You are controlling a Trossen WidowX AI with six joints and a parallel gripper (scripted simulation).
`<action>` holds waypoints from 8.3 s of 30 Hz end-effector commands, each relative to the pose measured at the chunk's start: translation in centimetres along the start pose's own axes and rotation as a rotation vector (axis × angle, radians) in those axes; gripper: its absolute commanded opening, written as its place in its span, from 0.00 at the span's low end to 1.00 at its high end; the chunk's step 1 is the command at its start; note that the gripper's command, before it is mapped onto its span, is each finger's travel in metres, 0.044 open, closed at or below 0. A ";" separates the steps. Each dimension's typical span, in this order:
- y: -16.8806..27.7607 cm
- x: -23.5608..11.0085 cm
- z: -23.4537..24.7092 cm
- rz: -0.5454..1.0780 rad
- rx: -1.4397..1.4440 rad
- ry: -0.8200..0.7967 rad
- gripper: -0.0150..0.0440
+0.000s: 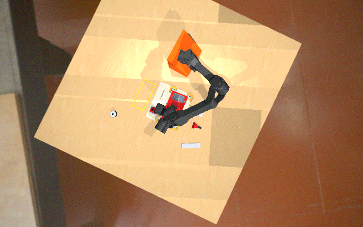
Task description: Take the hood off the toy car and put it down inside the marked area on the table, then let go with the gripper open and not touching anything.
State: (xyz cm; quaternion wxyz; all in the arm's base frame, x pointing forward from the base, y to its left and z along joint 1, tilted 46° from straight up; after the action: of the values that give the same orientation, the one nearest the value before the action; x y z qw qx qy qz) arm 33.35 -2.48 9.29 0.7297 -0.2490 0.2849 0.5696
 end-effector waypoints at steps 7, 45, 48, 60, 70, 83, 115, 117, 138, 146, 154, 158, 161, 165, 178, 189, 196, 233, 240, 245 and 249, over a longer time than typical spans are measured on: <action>-0.1 -0.8 0.0 -0.003 -0.004 0.002 0.25; -0.2 -5.9 -0.9 -0.003 0.005 0.004 0.25; -0.5 -6.0 -2.4 -0.004 0.005 0.010 0.25; -0.7 -6.6 -8.7 -0.007 0.006 0.028 0.25; 0.0 -6.8 -14.0 -0.008 0.031 0.022 0.25; 2.0 -6.9 -20.6 -0.004 0.004 0.018 0.25; 2.4 -5.2 -22.0 -0.004 -0.004 0.016 0.25; 2.4 -5.0 -22.0 -0.004 -0.004 0.016 0.25; 2.4 -3.5 -22.0 -0.004 -0.004 0.016 0.25; 2.4 -2.9 -22.0 -0.004 -0.004 0.015 0.25; 2.4 -2.3 -22.0 -0.004 -0.004 0.015 0.25; 2.4 -2.0 -22.0 -0.004 -0.004 0.015 0.25; 2.4 -1.8 -22.0 -0.004 -0.004 0.015 0.25; 2.4 -1.5 -22.0 -0.004 -0.004 0.015 0.25; 2.5 -0.6 -22.0 -0.004 -0.004 0.014 0.25; 2.5 0.2 -22.0 -0.004 -0.004 0.013 0.25; 2.6 0.7 -21.9 -0.004 -0.005 0.012 0.25; 2.6 2.2 -21.9 -0.004 -0.005 0.011 0.25; 2.6 2.6 -21.9 -0.004 -0.005 0.011 0.25; 2.6 2.8 -21.9 -0.004 -0.005 0.011 0.25; 2.6 3.0 -21.9 -0.004 -0.005 0.011 0.25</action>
State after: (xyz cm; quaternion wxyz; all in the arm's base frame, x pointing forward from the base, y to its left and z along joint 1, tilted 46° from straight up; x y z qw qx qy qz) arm 28.53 -15.10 -8.39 0.7275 -0.2575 0.2868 0.5676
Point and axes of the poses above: the point midway between the two fingers, 35 mm back from their tips, its own x axis out along the fingers, its own z axis across the jaws, y = z × x, the point moved 5 cm from there along -x, back along the fingers, and after that the axes turned 5 degrees about x, right-handed, at the moved point
